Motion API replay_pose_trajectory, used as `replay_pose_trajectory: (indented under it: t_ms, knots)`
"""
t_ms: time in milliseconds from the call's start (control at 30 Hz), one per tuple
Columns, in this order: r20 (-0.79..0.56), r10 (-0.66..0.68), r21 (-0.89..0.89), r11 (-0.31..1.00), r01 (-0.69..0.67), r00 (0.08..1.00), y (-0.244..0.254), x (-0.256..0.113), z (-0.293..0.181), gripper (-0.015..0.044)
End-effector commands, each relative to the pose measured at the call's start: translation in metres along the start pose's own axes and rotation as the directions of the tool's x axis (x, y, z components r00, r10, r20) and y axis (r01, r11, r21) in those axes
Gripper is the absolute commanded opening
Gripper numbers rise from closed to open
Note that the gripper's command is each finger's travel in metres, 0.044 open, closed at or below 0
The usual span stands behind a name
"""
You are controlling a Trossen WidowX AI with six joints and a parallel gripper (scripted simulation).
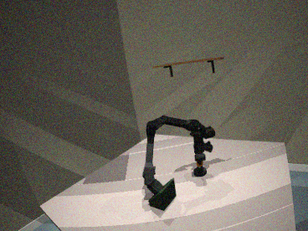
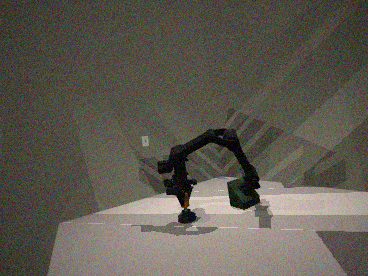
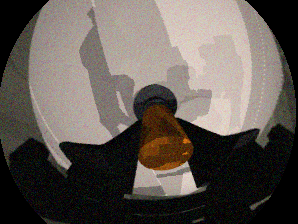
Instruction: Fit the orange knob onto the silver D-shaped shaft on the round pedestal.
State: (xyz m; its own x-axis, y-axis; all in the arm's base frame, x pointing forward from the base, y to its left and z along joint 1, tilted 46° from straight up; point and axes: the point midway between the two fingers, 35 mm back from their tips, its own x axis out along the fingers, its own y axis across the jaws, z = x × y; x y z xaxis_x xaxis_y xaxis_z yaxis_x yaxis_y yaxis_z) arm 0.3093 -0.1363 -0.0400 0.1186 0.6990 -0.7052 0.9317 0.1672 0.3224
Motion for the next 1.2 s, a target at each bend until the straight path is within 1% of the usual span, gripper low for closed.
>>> replay_pose_trajectory:
  t_ms: [0, 600, 800, 1167]
  knots:
    - [0.003, 0.004, -0.004, 1.000, -0.004, 1.000, -0.0004, 0.0002, 0.0007, 0.0000]
    - [0.003, 0.004, -0.004, 1.000, -0.004, 1.000, 0.0014, -0.0019, -0.0001, 0.0000]
    - [0.003, 0.004, -0.005, 1.000, -0.004, 1.000, 0.0013, 0.0038, 0.0001, 0.0000]
    - [0.003, 0.004, -0.004, 1.000, -0.004, 1.000, -0.0012, -0.0013, -0.0005, 0.0000]
